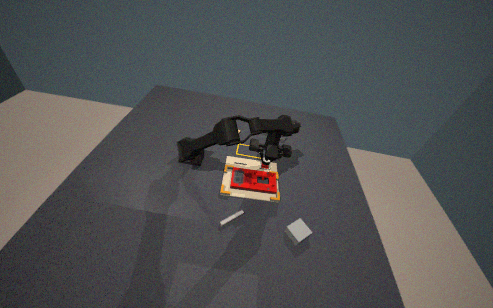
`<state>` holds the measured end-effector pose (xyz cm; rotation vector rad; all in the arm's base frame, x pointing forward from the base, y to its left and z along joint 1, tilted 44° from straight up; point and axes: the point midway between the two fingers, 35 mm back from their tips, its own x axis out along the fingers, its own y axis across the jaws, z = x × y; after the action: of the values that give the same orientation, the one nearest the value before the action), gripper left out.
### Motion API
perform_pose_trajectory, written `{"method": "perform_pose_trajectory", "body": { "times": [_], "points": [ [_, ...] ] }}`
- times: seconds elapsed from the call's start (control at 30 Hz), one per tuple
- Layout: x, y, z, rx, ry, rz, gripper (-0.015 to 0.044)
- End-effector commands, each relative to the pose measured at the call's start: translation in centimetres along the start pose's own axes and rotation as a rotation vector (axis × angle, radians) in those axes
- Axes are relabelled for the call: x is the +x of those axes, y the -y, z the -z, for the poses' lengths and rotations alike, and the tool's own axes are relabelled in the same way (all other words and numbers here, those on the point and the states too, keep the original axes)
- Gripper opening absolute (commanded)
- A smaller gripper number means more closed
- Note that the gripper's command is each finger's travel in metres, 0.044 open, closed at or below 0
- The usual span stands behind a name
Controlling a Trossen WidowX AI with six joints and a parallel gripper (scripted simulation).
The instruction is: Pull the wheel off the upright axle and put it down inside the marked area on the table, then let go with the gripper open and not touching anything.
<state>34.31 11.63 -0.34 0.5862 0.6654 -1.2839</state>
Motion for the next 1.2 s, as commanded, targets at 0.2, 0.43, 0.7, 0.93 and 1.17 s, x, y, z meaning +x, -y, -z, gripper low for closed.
{"method": "perform_pose_trajectory", "body": {
  "times": [0.2,0.43,0.7,0.93,1.17],
  "points": [
    [-0.3,0.0,0.0,0.002,0.000,0.001,0.0000],
    [-0.6,0.0,0.0,0.002,0.000,0.000,0.0000],
    [-0.8,0.0,0.0,0.001,0.000,0.000,0.0000],
    [-1.1,0.0,0.0,0.001,0.000,0.000,0.0000],
    [-1.3,0.0,0.0,0.001,0.000,-0.001,0.0000]
  ]
}}
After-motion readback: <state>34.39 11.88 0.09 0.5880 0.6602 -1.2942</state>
